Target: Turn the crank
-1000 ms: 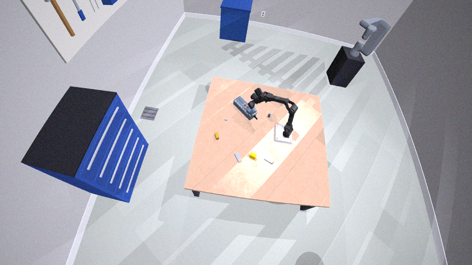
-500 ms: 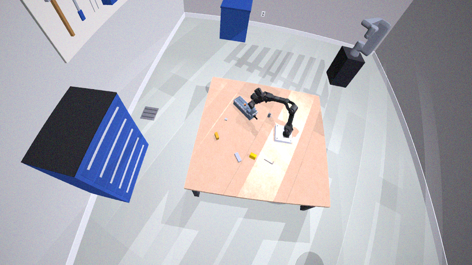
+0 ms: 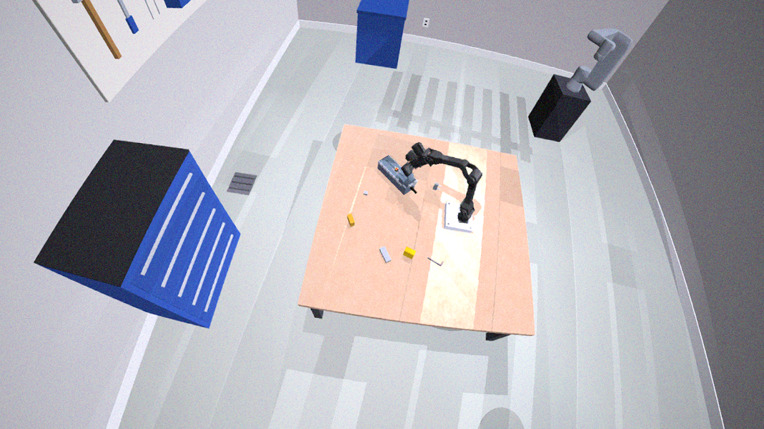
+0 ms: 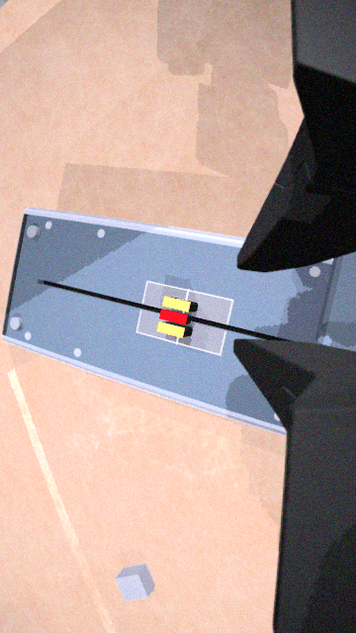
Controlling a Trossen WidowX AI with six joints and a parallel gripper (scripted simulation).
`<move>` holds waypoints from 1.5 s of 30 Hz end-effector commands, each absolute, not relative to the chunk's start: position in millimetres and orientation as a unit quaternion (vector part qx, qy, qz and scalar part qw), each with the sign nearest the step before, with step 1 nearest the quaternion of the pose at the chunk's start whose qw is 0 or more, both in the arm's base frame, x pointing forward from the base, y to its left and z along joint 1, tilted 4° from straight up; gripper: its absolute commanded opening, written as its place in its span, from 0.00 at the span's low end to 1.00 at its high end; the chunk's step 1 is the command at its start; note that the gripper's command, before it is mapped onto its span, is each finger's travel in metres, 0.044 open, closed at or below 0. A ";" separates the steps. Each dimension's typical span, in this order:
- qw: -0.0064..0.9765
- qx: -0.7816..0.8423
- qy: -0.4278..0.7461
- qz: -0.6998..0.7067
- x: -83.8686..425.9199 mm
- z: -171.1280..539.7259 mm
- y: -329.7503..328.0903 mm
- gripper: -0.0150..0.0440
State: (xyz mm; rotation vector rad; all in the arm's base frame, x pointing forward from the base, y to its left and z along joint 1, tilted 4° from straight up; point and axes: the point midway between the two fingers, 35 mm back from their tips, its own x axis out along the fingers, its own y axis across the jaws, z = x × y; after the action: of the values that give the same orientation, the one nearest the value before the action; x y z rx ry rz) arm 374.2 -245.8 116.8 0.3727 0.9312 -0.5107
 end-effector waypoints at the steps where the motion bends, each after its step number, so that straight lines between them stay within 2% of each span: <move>1: 0.846 0.176 0.442 -0.243 374.1 116.8 -246.0 0.57; 10: 0.846 0.176 0.442 -0.243 374.1 116.8 -246.0 0.97; 12: 0.846 0.176 0.442 -0.243 374.1 116.8 -246.0 1.00; 29: 0.846 0.176 0.442 -0.243 374.1 116.8 -246.0 0.25; 45: 0.846 0.177 0.441 -0.242 374.2 116.8 -245.8 0.25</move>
State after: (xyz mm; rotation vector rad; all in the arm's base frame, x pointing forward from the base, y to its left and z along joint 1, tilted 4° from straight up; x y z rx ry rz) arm 374.2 -245.8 116.8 0.3729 0.9312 -0.5105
